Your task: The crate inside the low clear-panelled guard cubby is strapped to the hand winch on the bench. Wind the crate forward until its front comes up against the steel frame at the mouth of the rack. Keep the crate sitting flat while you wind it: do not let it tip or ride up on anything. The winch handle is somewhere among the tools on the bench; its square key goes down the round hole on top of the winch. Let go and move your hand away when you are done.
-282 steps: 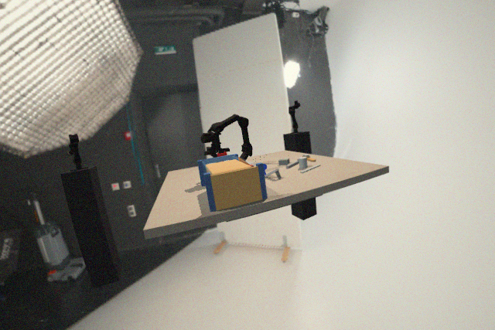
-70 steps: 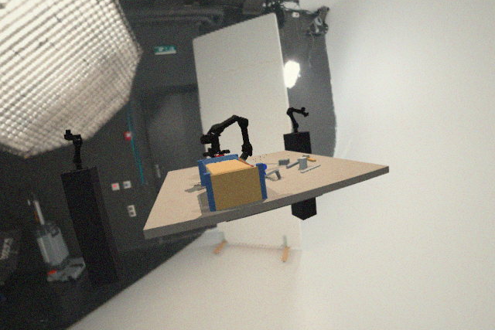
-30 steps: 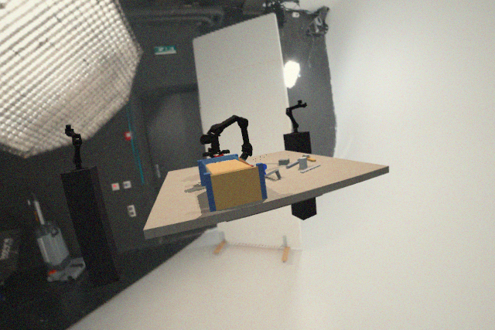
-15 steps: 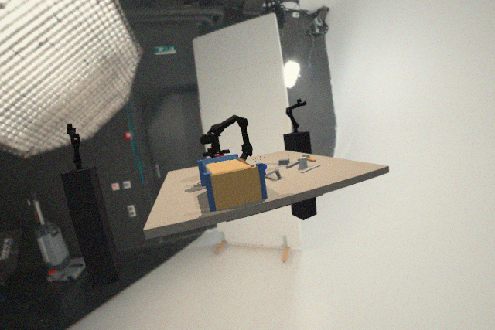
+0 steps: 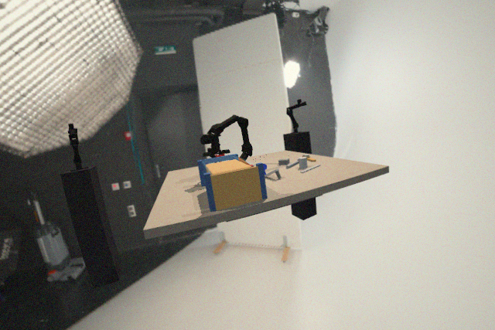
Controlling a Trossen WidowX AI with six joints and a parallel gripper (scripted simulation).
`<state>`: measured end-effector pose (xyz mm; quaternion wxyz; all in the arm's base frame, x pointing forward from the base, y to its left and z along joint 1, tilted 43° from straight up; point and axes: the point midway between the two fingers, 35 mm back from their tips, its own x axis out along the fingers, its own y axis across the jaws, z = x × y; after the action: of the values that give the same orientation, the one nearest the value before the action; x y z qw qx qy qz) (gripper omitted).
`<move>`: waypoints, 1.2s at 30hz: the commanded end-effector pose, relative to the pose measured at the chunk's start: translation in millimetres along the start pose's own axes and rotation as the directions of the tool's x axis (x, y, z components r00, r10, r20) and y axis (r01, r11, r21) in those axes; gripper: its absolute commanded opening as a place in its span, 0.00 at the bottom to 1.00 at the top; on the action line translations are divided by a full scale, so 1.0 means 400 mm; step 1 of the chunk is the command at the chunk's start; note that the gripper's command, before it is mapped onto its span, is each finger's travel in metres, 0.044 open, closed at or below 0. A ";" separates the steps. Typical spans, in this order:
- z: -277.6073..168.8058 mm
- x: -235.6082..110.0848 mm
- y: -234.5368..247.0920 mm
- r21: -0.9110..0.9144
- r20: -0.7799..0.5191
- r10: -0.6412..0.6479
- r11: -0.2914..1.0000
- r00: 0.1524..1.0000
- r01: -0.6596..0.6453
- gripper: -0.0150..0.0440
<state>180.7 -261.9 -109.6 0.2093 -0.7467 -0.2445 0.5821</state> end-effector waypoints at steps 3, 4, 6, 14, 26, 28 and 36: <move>0.000 0.010 0.003 0.008 0.006 0.001 1.000 1.000 -0.001 0.25; 0.000 0.010 0.003 0.008 0.006 0.001 1.000 1.000 -0.001 0.25; 0.000 0.010 0.003 0.014 0.006 0.001 1.000 1.000 -0.001 0.25; 0.000 0.010 0.007 0.054 0.008 0.004 0.999 1.000 -0.004 0.25; 0.000 -0.001 0.004 0.051 0.003 0.007 0.999 1.000 -0.007 0.61; 0.000 -0.001 0.004 0.051 0.003 0.007 0.999 1.000 -0.007 0.70; 0.000 -0.001 0.004 0.051 0.003 0.007 0.999 1.000 -0.007 1.00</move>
<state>179.2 -266.0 -110.8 0.2249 -0.7419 -0.2225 0.5912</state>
